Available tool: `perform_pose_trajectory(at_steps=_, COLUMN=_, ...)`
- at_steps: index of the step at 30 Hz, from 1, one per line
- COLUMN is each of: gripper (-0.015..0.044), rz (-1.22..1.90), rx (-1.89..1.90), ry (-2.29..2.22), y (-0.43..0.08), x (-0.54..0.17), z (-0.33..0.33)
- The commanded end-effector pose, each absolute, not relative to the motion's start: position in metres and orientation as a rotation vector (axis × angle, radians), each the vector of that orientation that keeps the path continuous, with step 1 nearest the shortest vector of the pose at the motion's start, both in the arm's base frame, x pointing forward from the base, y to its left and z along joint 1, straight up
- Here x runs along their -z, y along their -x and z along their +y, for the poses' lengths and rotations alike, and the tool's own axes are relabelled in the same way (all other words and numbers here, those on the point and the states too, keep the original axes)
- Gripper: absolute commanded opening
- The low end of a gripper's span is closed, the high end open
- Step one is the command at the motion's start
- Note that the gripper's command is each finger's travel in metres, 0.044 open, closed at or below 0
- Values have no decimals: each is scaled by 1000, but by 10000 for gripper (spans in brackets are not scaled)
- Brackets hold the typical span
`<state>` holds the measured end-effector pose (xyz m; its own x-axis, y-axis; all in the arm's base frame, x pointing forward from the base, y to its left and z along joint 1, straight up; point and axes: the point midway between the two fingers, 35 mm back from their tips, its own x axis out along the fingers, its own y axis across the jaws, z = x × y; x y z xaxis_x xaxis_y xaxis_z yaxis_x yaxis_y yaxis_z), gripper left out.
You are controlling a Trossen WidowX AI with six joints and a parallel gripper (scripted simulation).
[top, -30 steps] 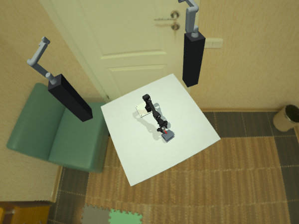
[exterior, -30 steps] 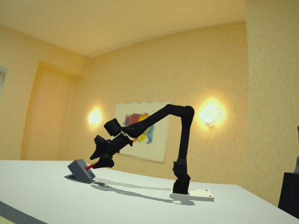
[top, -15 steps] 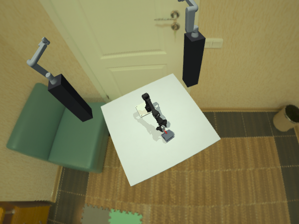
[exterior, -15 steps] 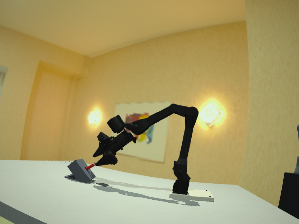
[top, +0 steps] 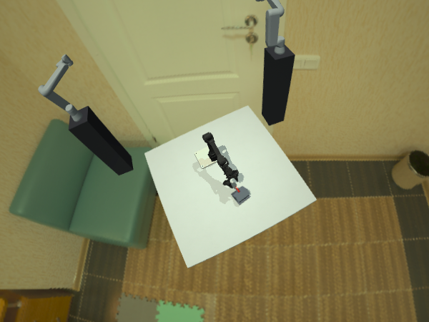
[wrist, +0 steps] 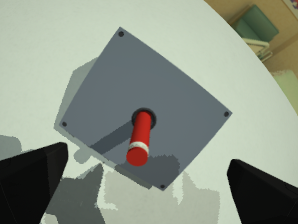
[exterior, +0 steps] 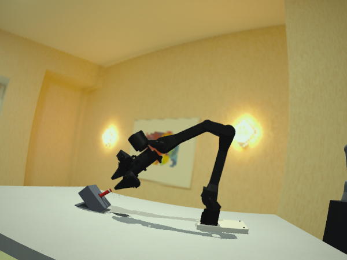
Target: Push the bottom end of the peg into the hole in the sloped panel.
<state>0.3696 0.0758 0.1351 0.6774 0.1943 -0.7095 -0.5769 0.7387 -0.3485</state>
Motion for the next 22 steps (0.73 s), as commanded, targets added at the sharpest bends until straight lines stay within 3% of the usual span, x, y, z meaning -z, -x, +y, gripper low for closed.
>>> perform_pose_trajectory(at_steps=1, gripper=440, rz=694, rx=-467, ry=600, y=-365, x=-142, z=75)
perform_pose_trajectory(at_steps=22, gripper=440, rz=697, rx=-466, ry=600, y=-347, x=-159, z=69)
